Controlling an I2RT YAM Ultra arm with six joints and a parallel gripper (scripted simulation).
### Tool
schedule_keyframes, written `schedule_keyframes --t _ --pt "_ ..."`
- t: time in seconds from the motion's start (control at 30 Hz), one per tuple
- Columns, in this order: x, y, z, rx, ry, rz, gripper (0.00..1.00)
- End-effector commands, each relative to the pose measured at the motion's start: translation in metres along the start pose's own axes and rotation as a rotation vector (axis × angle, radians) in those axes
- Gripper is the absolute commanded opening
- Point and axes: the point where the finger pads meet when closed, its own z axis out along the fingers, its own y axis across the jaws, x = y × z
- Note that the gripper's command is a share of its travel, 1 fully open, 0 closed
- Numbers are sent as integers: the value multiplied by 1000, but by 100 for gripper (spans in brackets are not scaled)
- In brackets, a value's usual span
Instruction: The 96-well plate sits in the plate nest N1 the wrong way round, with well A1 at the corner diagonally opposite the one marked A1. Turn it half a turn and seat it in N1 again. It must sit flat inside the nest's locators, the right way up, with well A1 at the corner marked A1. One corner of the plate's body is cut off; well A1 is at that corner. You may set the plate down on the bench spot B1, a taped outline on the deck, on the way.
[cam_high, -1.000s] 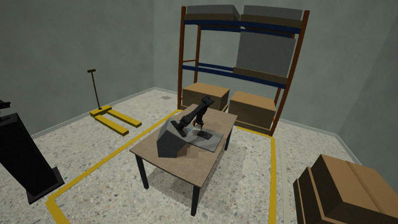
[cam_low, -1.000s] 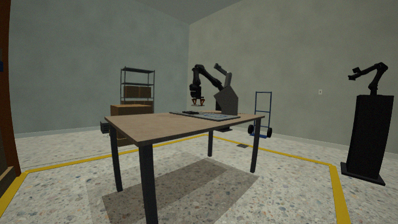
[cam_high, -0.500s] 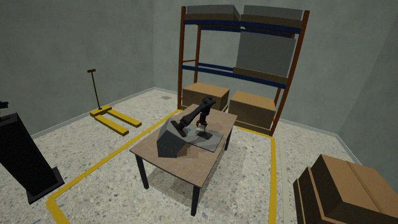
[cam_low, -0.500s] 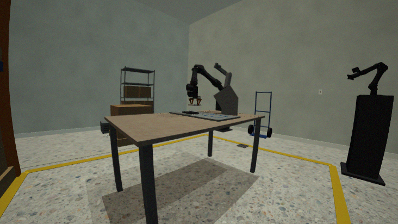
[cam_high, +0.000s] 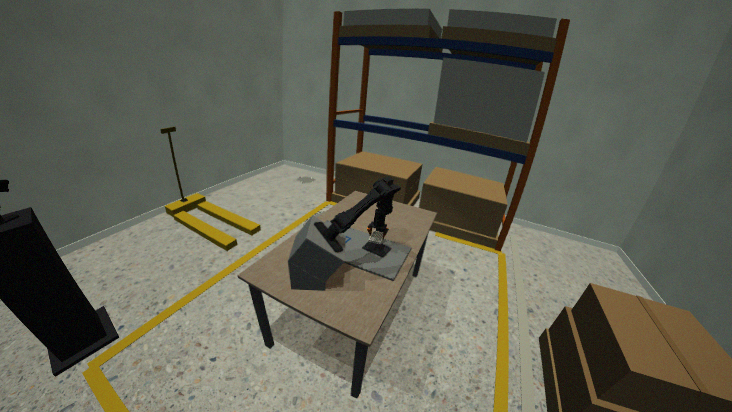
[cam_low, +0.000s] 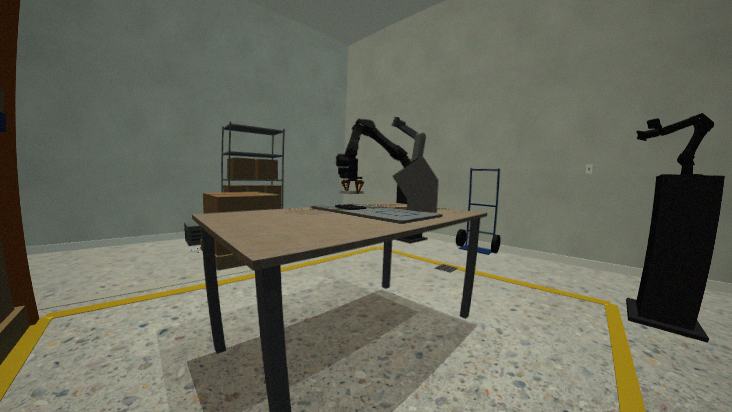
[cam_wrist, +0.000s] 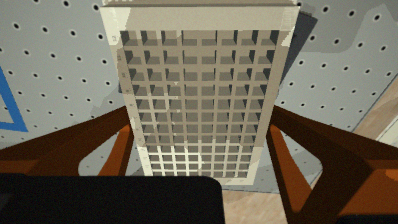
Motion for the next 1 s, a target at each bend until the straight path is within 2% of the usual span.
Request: schedule_keyframes --t 0.0,0.97 --pt "-6 -7 -7 -6 -22 -19 0" --pt "-6 -10 -7 -6 -22 -19 0"
